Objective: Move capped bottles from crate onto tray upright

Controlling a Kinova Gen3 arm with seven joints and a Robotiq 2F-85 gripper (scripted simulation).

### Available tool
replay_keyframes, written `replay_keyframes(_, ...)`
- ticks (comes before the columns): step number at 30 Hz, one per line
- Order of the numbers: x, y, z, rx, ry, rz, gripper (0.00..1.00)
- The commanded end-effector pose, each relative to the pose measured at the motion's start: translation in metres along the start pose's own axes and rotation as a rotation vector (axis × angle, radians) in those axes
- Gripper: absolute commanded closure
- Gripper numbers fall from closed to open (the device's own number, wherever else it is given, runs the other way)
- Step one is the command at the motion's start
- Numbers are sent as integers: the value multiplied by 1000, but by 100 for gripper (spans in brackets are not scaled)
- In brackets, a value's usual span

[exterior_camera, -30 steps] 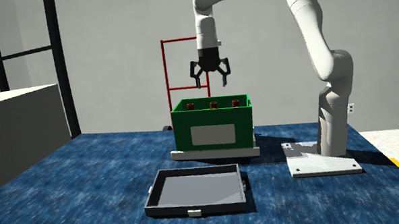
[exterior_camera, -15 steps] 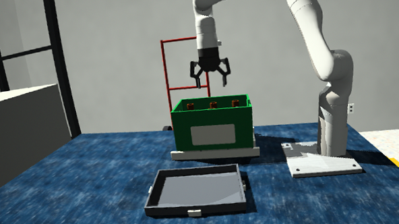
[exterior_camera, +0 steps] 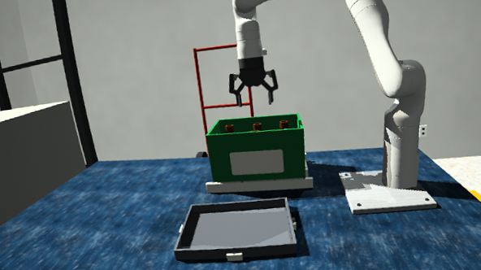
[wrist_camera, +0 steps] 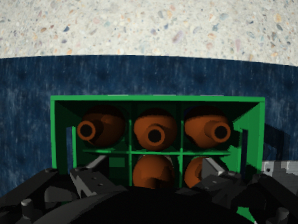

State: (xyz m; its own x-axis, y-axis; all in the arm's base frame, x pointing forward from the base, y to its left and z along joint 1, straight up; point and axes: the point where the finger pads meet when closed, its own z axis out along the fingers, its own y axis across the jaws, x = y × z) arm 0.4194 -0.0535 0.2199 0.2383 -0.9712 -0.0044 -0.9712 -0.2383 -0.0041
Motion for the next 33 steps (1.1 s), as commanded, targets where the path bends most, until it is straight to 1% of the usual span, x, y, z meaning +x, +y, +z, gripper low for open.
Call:
replay_keyframes(1, 0, 0, -1, 1, 1, 0, 0)
replay_keyframes(20, 0, 0, -1, 1, 1, 0, 0)
replay_keyframes(33, -43, 3, -1, 0, 6, -3, 0)
